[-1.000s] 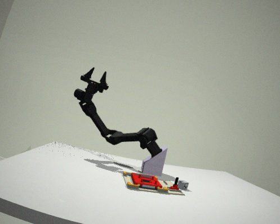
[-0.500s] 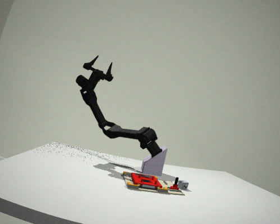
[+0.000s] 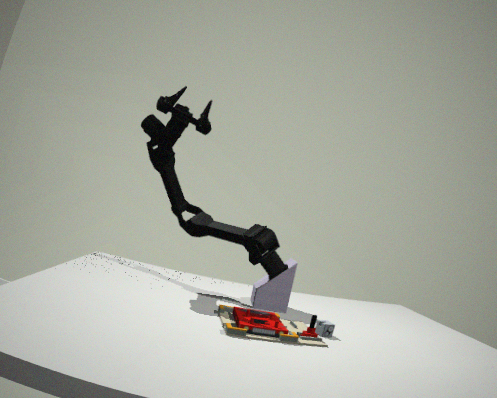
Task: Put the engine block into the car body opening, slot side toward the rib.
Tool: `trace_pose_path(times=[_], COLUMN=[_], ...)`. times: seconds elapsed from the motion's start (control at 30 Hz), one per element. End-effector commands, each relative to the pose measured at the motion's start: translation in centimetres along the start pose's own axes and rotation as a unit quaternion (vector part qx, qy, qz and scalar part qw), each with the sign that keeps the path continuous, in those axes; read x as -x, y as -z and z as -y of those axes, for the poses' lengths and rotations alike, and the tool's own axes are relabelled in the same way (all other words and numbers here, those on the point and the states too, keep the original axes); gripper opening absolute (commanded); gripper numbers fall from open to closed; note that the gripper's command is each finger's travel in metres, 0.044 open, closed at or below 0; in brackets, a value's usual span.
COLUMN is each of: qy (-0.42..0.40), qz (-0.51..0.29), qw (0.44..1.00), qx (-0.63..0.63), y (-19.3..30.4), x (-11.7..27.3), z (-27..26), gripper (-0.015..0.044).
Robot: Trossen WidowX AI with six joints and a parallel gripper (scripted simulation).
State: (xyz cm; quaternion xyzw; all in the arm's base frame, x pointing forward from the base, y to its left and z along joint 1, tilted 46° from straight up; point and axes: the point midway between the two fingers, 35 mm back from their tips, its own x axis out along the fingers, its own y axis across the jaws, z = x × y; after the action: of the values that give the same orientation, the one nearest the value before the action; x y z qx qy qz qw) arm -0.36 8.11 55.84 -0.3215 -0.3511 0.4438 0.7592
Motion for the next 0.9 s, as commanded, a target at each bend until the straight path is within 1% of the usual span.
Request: trace_pose_path(times=[0.0,0.33,0.53,0.67,0.87], qy=[-0.016,-0.035,-0.068,-0.07,-0.078], qz=[-0.041,-0.141,-0.187,-0.213,-0.274], qw=[0.997,0.97,0.961,0.947,0.922], qx=[-0.069,-0.196,-0.194,-0.228,-0.263], y=[2.4,8.4,11.7,13.2,17.2], x=[-2.5,-7.7,-10.0,-11.0,-13.2], z=[-0.2,-1.3,-3.2,-3.7,-5.6], gripper=[0.044,0.044,0.044,0.044,0.044])
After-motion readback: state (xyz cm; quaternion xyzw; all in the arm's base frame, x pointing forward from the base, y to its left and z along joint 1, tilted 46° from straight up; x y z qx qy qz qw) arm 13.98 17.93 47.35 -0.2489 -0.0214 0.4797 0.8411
